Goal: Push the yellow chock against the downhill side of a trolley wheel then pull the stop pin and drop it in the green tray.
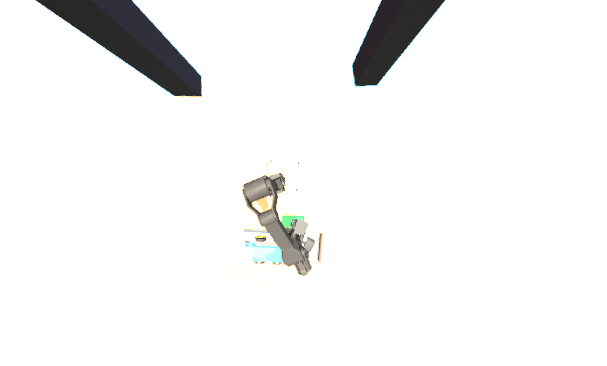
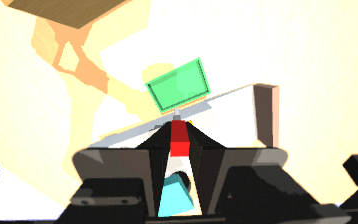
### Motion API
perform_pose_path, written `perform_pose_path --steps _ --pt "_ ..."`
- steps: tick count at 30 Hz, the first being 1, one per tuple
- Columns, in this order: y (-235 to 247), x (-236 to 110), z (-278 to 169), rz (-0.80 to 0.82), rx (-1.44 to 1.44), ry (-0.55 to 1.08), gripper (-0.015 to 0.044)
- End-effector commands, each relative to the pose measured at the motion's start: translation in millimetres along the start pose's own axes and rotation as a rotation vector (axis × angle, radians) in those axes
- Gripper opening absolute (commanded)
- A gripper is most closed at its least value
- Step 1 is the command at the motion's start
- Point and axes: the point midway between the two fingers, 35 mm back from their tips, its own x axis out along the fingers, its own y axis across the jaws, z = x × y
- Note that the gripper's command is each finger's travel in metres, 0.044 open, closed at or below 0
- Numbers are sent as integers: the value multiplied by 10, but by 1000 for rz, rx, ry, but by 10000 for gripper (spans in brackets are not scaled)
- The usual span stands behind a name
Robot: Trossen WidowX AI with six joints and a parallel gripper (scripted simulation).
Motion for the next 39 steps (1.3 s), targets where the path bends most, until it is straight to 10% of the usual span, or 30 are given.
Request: perform_pose_path --steps 1,39 --pt "1 -27 -3 -30 -102 -1 0" --pt "-11 419 200 -245 -459 -51 0"
